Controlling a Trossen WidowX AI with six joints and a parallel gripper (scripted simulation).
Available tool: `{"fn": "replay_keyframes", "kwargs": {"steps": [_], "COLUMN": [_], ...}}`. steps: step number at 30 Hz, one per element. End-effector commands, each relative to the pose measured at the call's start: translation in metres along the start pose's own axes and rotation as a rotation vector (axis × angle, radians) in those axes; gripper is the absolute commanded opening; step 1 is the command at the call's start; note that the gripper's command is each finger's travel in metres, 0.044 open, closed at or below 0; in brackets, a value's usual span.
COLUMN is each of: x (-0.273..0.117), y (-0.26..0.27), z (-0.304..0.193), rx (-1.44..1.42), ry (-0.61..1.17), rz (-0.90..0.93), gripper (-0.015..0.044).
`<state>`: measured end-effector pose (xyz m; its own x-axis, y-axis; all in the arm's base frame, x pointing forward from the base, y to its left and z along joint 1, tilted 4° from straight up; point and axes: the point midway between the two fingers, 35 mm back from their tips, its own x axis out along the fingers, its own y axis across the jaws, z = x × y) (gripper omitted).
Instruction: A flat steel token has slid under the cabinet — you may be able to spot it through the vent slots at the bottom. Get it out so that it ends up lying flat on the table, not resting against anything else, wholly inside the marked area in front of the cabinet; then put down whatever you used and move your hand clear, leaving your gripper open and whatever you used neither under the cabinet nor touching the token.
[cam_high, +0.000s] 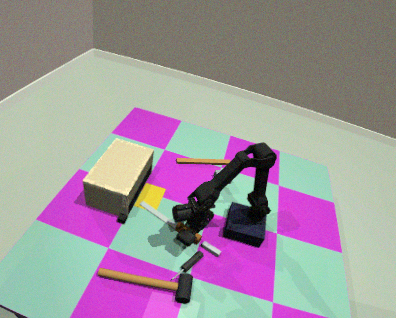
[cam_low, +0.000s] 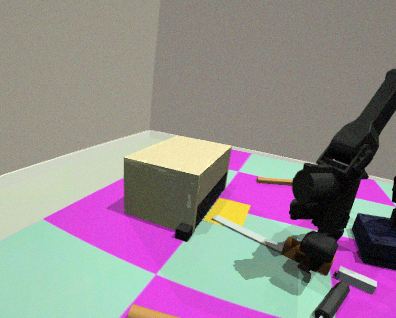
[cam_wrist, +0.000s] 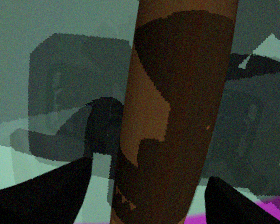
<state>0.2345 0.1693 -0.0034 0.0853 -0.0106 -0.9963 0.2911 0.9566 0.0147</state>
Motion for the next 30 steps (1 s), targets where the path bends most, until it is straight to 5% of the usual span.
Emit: {"fn": "replay_keyframes", "kwargs": {"steps": [1,4,12,15,30], "x": [0.0,0.0,0.0,0.0,0.0], "y": [0.0,0.0,0.0,0.0,0.001], "z": [0.0,0.0,0.0,0.0,0.017], "rx": [0.0,0.0,0.0,0.0,0.0], "ry": [0.0,0.0,0.0,0.0,-0.001], "rz": [0.0,0.0,0.0,0.0,0.0], "gripper": [0.0217,0.0139,0.0085,0.0006,0.0]}}
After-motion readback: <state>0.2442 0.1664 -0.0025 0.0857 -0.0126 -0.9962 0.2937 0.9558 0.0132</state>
